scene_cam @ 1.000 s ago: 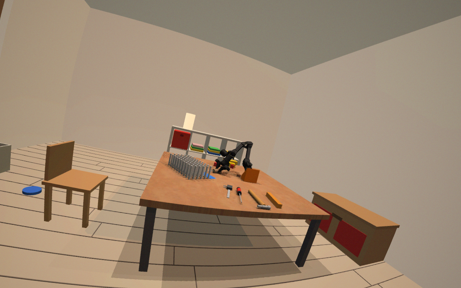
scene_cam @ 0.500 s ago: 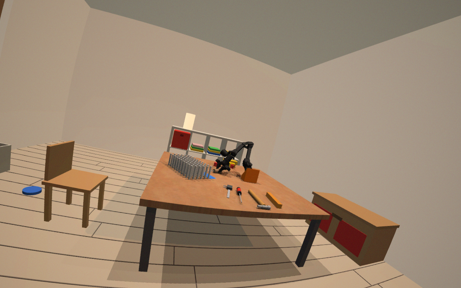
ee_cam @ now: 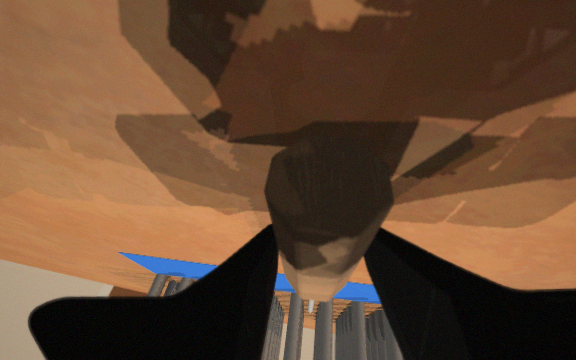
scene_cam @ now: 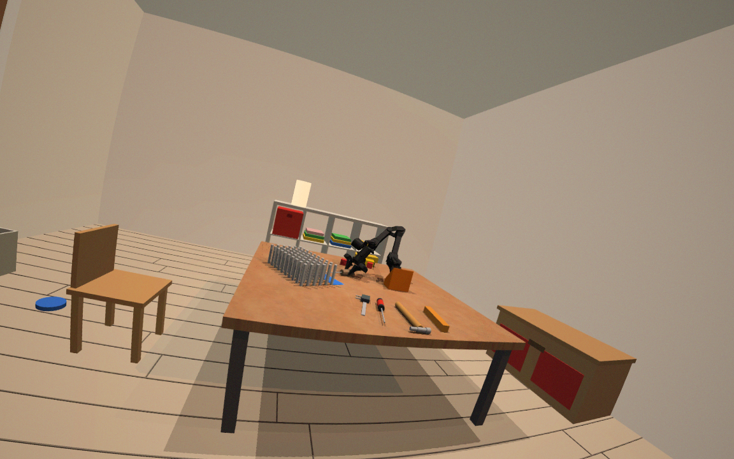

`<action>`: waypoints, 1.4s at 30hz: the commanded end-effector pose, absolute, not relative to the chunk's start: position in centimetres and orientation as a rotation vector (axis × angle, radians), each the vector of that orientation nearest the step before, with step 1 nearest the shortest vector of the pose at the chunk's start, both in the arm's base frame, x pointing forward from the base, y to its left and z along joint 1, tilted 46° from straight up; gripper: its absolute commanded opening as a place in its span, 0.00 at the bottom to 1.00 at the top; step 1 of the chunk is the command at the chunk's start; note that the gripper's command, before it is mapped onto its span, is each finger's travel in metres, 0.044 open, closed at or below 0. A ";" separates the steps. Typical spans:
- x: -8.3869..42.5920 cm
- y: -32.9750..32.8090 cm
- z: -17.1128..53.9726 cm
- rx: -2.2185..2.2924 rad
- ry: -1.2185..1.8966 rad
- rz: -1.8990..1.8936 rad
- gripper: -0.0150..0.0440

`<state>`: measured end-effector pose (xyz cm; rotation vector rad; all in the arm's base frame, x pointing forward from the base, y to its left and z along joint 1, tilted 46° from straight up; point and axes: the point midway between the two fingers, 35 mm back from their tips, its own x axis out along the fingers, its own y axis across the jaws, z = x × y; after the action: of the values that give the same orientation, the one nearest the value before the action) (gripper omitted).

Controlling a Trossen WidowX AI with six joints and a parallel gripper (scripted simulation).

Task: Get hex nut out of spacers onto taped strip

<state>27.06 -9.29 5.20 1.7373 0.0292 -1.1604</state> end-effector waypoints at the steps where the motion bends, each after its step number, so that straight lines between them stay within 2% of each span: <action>1: 27.0 -9.2 5.2 1.739 0.039 -1.156 0.25; 27: 27.3 -8.1 6.4 1.743 0.036 -1.156 0.25; 42: 24.2 -8.6 8.1 1.739 0.041 -1.157 0.25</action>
<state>24.91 -8.62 7.98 1.7394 0.0281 -1.1580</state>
